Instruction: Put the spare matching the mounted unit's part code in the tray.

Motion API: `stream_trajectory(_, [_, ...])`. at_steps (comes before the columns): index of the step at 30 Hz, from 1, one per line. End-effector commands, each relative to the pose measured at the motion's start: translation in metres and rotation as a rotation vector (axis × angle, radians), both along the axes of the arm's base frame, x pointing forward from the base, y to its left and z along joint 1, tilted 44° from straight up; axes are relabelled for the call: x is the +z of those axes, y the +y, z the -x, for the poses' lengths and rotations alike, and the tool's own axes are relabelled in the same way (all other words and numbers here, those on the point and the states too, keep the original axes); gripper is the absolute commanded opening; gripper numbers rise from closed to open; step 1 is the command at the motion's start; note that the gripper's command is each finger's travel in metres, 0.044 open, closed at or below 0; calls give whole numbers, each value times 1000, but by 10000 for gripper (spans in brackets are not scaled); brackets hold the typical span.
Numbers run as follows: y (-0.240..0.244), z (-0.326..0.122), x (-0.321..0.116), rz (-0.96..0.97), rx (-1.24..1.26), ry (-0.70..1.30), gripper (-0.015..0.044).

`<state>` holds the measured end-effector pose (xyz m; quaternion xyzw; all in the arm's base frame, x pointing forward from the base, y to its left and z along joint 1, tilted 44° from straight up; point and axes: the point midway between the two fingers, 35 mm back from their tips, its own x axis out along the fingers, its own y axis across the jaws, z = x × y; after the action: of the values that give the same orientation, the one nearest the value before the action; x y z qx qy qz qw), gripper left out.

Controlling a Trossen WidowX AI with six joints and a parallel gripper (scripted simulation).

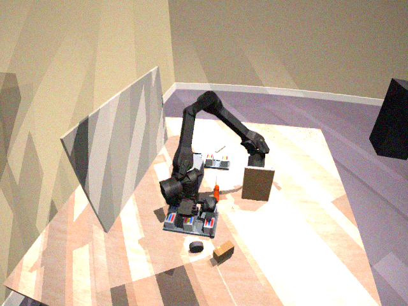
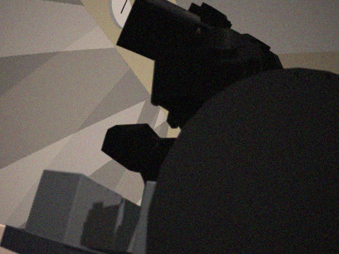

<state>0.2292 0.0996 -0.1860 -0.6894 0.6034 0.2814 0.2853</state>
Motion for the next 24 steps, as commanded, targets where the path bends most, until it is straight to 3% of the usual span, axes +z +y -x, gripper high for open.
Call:
stream_trajectory(1, [-2, 1, 0, 6, 4, 2, 300])
stream_trajectory(12, [-2, 1, 0, 6, 4, 2, 300])
stream_trajectory(17, [0, 0, 0, 0, 0, 0, 169])
stream_trajectory(24, [0, 0, 0, 0, 0, 0, 122])
